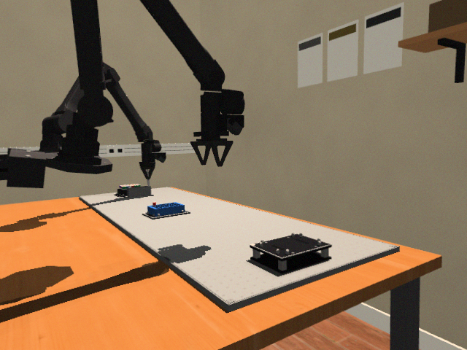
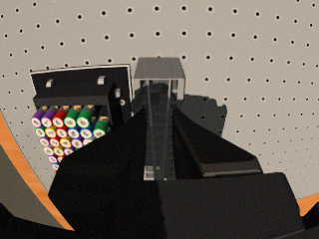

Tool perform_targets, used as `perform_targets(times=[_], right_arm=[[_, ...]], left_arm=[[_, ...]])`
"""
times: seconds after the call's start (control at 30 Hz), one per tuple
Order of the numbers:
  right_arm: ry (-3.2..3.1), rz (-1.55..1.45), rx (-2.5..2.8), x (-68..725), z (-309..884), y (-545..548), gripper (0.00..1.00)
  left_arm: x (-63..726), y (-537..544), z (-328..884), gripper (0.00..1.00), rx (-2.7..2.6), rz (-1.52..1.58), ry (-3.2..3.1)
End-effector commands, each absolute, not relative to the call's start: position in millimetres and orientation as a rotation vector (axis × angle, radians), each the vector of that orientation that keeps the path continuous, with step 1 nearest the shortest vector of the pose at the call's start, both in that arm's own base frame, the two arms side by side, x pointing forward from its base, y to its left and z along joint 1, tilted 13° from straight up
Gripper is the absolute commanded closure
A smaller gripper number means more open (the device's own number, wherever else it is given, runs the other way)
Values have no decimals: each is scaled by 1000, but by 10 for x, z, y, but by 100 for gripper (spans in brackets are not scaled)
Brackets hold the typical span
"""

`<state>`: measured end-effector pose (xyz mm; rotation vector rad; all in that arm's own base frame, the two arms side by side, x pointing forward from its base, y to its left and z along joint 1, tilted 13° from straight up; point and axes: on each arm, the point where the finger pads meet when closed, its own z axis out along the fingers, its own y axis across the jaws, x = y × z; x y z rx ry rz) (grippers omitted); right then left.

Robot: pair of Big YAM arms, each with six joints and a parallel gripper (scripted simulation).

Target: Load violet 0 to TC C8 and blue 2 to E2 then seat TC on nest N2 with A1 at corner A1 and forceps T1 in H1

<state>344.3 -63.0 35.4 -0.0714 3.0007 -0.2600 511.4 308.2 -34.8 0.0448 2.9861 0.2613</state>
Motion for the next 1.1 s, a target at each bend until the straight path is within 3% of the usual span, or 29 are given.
perform_targets(times=[0.0, 0.43, 1.07], right_arm=[[2920, -270, -32, 3750, 599, -678, 0], [2920, -270, -32, 3750, 599, -678, 0], [2920, -270, -32, 3750, 599, -678, 0]], left_arm=[[5221, 3148, -220, 83, 44, 282, 2956], [5221, 3148, -220, 93, 44, 282, 2956], [5221, 3148, -220, 93, 44, 282, 2956]])
